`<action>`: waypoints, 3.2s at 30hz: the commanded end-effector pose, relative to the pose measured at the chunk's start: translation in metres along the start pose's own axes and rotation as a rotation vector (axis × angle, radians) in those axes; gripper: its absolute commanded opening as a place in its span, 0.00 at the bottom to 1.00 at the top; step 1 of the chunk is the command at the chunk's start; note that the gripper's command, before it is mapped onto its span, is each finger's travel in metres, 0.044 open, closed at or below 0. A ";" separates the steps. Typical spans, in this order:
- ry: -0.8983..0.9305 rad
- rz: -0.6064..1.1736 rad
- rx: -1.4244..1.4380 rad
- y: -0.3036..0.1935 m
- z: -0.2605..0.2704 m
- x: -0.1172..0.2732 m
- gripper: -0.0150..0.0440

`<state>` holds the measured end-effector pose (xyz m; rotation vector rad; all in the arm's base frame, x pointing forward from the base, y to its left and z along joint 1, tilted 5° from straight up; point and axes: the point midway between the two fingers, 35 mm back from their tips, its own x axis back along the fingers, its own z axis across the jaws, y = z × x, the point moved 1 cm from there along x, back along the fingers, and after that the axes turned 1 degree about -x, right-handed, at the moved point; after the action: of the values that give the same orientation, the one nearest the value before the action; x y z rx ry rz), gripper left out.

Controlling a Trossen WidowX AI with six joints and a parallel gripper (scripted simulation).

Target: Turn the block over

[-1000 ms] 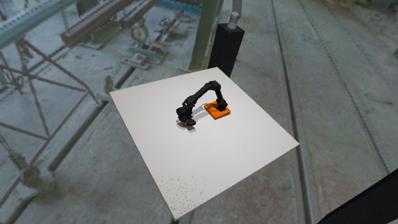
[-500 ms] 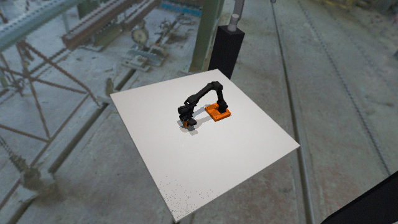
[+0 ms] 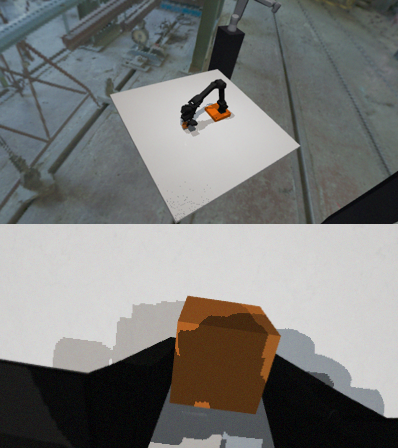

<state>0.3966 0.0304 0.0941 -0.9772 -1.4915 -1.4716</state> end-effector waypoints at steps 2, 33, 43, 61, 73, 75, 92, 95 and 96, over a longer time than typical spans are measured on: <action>-0.002 -0.070 0.002 -0.004 -0.001 -0.002 0.25; 0.006 -0.479 0.008 -0.010 0.001 -0.029 0.25; 0.008 -0.635 0.005 -0.017 0.000 -0.036 0.25; 0.011 -0.796 0.001 -0.027 -0.001 -0.029 0.25; 0.011 -0.796 0.001 -0.027 -0.001 -0.029 0.34; 0.011 -0.796 0.001 -0.027 -0.001 -0.029 0.43; 0.011 -0.796 0.001 -0.027 -0.001 -0.029 1.00; 0.011 -0.796 0.001 -0.027 -0.001 -0.029 1.00; 0.011 -0.796 0.001 -0.027 -0.001 -0.029 1.00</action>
<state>0.3825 0.0293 0.0573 -0.3563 -1.9838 -2.0031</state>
